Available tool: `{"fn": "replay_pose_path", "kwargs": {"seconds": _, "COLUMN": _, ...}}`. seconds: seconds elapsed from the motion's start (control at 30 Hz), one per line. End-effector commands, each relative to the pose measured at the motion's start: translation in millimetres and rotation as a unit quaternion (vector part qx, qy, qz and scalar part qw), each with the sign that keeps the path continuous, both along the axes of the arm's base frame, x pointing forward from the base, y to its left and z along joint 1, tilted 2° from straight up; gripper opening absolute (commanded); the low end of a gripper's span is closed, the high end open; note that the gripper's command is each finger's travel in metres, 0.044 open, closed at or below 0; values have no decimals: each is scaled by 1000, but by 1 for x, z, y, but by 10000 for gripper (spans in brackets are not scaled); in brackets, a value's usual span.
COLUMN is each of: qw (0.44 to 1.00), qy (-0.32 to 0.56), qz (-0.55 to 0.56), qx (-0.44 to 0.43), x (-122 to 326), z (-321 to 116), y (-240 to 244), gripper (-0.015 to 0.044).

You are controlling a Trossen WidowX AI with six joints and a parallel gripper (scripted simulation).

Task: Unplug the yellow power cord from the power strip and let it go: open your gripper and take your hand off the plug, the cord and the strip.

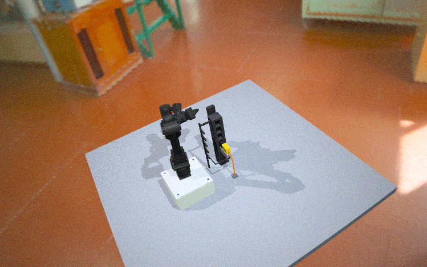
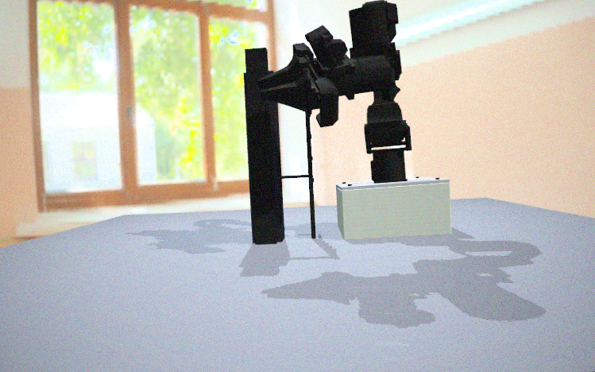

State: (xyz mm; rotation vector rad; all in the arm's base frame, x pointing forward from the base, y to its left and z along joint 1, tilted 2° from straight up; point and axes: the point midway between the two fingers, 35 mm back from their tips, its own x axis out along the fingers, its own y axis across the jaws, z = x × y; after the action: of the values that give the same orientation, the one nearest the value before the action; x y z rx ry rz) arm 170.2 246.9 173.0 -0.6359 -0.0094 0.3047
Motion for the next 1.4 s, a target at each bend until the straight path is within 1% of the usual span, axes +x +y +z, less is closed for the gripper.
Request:
{"fn": "replay_pose_path", "kwargs": {"seconds": 0.0, "qw": 1000, "qy": 16, "qz": 19, "qx": -10, "x": 22, "z": 16, "y": 16, "gripper": 160}}
{"fn": "replay_pose_path", "kwargs": {"seconds": 0.2, "qw": 999, "qy": 44, "qz": 20, "qx": -1, "x": 59, "z": 35, "y": 21, "gripper": 160}}
{"fn": "replay_pose_path", "kwargs": {"seconds": 0.4, "qw": 995, "qy": 87, "qz": -11, "qx": 40, "x": 111, "z": 55, "y": 6, "gripper": 160}}
{"fn": "replay_pose_path", "kwargs": {"seconds": 0.57, "qw": 988, "qy": 124, "qz": -42, "qx": 83, "x": 153, "z": 72, "y": -18, "gripper": 160}}
{"fn": "replay_pose_path", "kwargs": {"seconds": 0.73, "qw": 975, "qy": 161, "qz": -77, "qx": 133, "x": 189, "z": 88, "y": -54, "gripper": 160}}
{"fn": "replay_pose_path", "kwargs": {"seconds": 0.9, "qw": 962, "qy": 186, "qz": -104, "qx": 171, "x": 210, "z": 99, "y": -83, "gripper": 160}}
{"fn": "replay_pose_path", "kwargs": {"seconds": 1.17, "qw": 914, "qy": 254, "qz": -189, "qx": 252, "x": 226, "z": 81, "y": -139, "gripper": 160}}
{"fn": "replay_pose_path", "kwargs": {"seconds": 1.3, "qw": 875, "qy": 301, "qz": -243, "qx": 292, "x": 223, "z": 58, "y": -168, "gripper": 160}}
{"fn": "replay_pose_path", "kwargs": {"seconds": 1.37, "qw": 840, "qy": 330, "qz": -285, "qx": 323, "x": 218, "z": 43, "y": -186, "gripper": 160}}
